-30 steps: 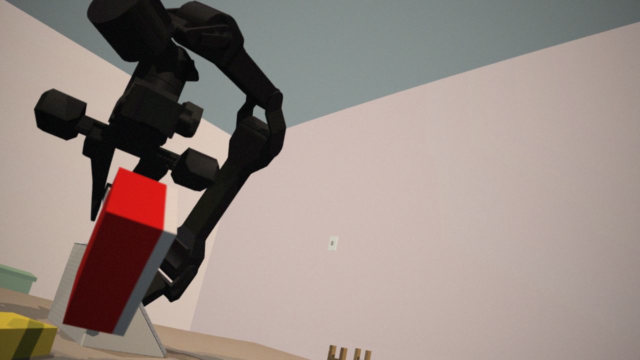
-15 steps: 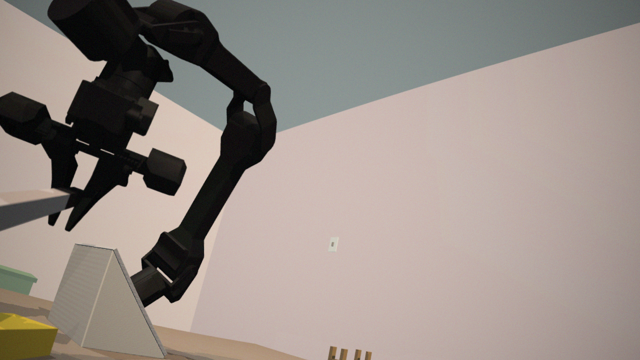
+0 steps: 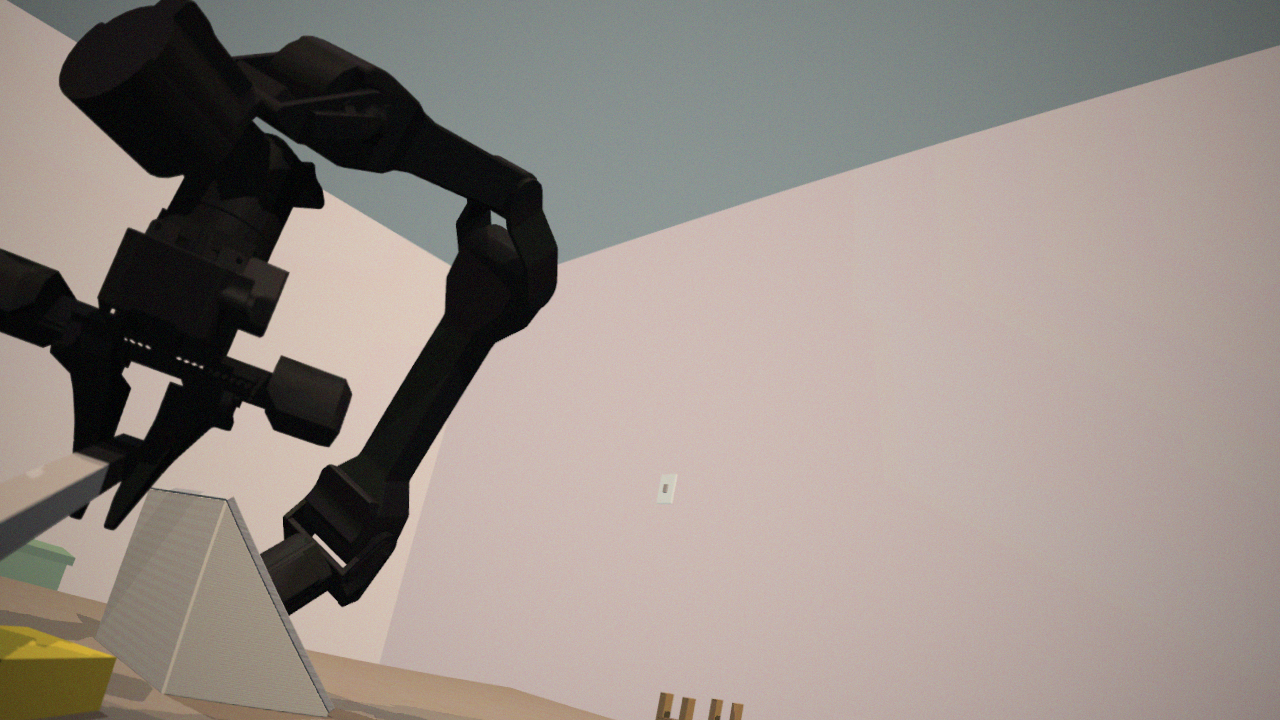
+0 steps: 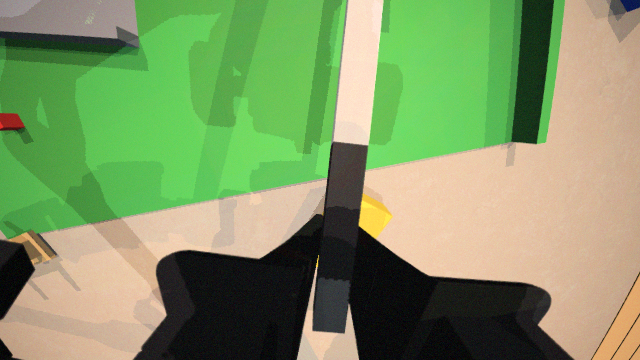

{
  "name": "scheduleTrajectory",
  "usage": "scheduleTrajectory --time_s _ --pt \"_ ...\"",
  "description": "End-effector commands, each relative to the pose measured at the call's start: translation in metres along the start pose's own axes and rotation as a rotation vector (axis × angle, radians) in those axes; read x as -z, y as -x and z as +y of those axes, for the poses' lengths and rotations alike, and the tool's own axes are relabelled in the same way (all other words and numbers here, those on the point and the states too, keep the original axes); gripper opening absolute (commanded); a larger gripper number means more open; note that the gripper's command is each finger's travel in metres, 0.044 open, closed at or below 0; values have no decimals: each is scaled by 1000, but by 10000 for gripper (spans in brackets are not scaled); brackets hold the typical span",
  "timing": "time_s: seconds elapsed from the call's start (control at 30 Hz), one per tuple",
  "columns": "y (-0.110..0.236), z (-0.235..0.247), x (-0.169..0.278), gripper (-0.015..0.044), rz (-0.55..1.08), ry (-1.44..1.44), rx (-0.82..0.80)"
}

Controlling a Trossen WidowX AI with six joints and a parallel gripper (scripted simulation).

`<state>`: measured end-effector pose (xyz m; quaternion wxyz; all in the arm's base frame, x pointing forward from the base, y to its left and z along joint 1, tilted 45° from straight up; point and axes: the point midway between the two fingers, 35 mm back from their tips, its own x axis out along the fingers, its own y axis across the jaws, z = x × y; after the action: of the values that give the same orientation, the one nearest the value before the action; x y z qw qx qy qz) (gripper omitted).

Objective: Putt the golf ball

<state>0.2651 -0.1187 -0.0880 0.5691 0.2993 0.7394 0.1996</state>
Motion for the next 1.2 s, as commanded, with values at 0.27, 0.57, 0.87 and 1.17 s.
scheduleTrajectory --time_s 0.27,0.57,0.87,1.17 --pt "-20 1 0 0 -3 -6 -7" --pt "-21 1 0 0 3 0 -2" --pt "-22 -12 0 0 0 -3 -3" --pt "-24 -27 2 0 -2 -16 -11"
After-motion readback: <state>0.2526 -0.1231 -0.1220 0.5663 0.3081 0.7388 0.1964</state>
